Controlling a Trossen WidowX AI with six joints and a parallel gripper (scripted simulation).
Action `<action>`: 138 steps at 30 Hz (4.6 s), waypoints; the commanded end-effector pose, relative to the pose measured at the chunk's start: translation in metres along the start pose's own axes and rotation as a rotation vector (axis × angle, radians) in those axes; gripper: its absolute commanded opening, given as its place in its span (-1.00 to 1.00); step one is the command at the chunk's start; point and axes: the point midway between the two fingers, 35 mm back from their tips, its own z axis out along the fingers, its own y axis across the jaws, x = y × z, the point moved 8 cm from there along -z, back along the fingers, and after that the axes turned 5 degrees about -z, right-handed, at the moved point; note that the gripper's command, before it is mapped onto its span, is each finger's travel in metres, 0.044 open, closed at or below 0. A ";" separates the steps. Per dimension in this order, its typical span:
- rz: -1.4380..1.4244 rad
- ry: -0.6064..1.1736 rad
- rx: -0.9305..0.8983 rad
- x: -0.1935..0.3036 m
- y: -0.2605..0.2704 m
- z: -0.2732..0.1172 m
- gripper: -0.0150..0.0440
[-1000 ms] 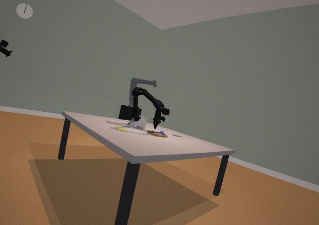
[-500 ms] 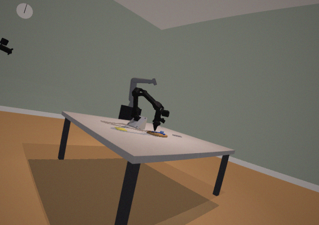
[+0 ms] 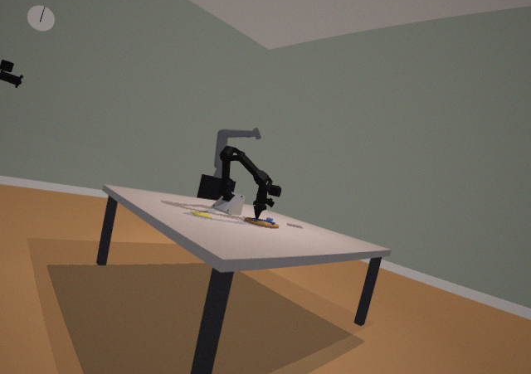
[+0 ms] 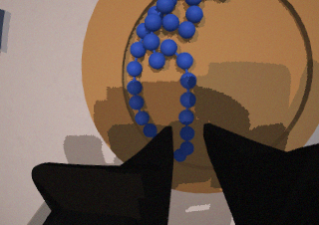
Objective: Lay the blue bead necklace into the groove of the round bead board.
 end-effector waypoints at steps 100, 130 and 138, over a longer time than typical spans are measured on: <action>-0.007 0.007 0.002 0.032 -0.013 -0.006 1.00; 0.108 0.005 0.001 0.010 -0.008 -0.038 0.02; 0.112 -0.006 0.008 0.011 -0.010 -0.031 -0.08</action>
